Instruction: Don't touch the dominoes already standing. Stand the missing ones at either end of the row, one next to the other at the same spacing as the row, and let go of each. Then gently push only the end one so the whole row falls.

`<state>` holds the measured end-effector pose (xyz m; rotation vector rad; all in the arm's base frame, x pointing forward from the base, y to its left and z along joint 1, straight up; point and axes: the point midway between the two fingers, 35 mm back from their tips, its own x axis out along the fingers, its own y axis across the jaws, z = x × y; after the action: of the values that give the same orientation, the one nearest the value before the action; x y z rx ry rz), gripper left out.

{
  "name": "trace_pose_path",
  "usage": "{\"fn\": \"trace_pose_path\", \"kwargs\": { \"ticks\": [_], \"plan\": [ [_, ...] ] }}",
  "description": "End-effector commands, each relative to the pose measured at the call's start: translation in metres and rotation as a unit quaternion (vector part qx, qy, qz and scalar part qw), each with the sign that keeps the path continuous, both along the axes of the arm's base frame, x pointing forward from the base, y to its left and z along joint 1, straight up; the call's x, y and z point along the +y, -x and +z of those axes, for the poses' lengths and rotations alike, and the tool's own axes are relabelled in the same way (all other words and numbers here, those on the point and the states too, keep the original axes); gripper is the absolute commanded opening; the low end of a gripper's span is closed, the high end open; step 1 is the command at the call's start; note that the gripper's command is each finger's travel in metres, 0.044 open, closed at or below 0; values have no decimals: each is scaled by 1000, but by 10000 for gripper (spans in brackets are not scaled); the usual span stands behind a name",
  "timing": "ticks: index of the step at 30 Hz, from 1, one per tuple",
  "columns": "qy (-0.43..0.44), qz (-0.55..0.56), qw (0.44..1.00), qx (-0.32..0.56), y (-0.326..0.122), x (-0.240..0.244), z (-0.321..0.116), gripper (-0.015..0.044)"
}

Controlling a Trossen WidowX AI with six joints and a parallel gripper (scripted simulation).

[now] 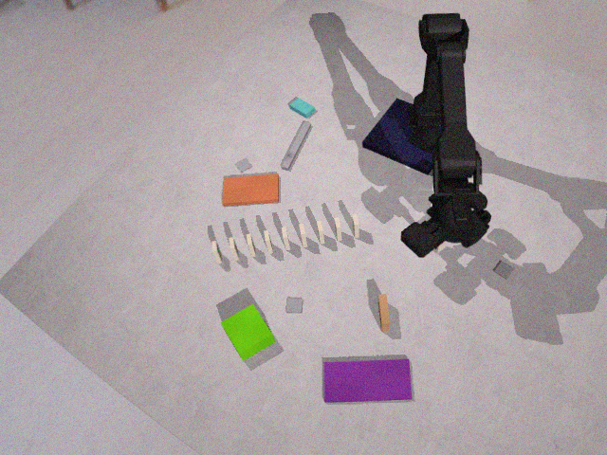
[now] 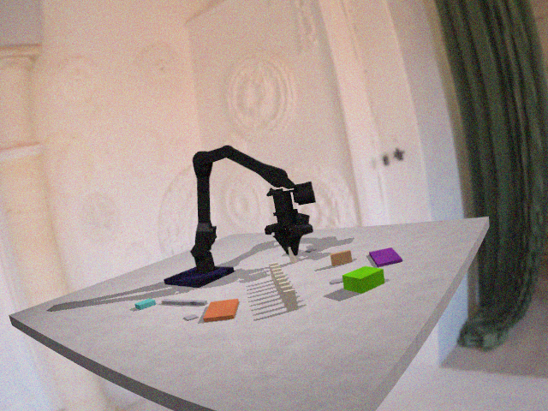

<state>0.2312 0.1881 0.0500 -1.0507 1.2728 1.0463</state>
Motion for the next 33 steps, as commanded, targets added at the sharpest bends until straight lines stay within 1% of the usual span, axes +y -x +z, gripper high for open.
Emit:
{"fn": "trace_pose_path", "kwargs": {
  "ticks": [1,9,11,19,21,26,27,29,31,33],
  "plan": [
    [-2,3,1000,2,0,1,0,107],
    [-2,3,1000,1,0,1,2,107],
    [-2,2,1000,1,-3,3,18,107],
    [0,0,1000,0,1,-1,126,107],
    [0,0,1000,0,3,-2,135,107],
    [0,-11,1000,0,2,-4,135,107],
    [-1,-42,999,1,-1,-8,135,107],
    [-3,-160,987,2,-9,-23,135,107],
    [-6,-287,958,4,-18,-40,135,107],
    [-8,-409,912,5,-25,-57,135,107]
  ]
}}
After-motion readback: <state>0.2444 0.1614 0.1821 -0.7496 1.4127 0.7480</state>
